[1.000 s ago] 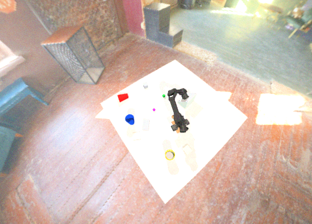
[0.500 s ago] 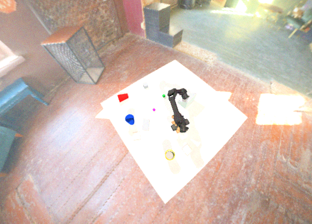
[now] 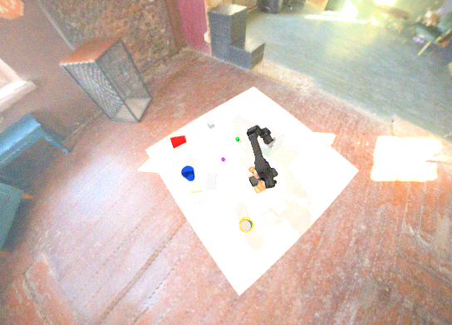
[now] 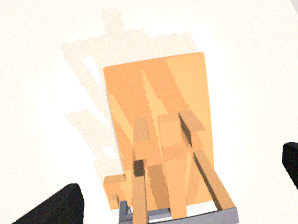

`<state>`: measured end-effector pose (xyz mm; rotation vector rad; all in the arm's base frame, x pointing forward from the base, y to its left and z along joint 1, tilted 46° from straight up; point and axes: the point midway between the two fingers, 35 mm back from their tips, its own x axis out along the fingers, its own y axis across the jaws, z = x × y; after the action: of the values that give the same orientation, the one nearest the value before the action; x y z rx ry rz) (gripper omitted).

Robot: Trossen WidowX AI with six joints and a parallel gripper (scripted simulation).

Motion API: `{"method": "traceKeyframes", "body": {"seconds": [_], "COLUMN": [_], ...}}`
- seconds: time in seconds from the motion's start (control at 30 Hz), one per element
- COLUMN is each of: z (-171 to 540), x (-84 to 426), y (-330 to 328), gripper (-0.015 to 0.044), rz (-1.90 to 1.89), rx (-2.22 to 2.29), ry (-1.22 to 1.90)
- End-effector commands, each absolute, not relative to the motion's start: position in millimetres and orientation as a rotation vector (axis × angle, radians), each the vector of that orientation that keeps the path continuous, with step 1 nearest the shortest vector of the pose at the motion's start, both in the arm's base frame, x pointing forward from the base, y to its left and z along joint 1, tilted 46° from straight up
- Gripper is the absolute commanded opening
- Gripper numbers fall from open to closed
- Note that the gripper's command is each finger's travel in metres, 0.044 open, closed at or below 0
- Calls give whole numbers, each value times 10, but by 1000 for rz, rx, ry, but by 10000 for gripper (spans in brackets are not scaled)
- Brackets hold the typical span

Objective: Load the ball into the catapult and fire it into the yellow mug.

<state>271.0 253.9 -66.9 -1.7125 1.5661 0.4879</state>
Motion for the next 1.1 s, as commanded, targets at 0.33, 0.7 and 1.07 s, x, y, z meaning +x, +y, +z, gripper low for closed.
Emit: {"method": "traceKeyframes", "body": {"seconds": [0.33,0.7,1.07], "z": [-944,-1064,-1191], "x": [2771,2808,2842], "y": [2252,2144,2021], "gripper": [440,440,440], "rz": [478,478,477], "rx": [-1712,-1712,-1712], "ry": [1567,1567,1567]}}
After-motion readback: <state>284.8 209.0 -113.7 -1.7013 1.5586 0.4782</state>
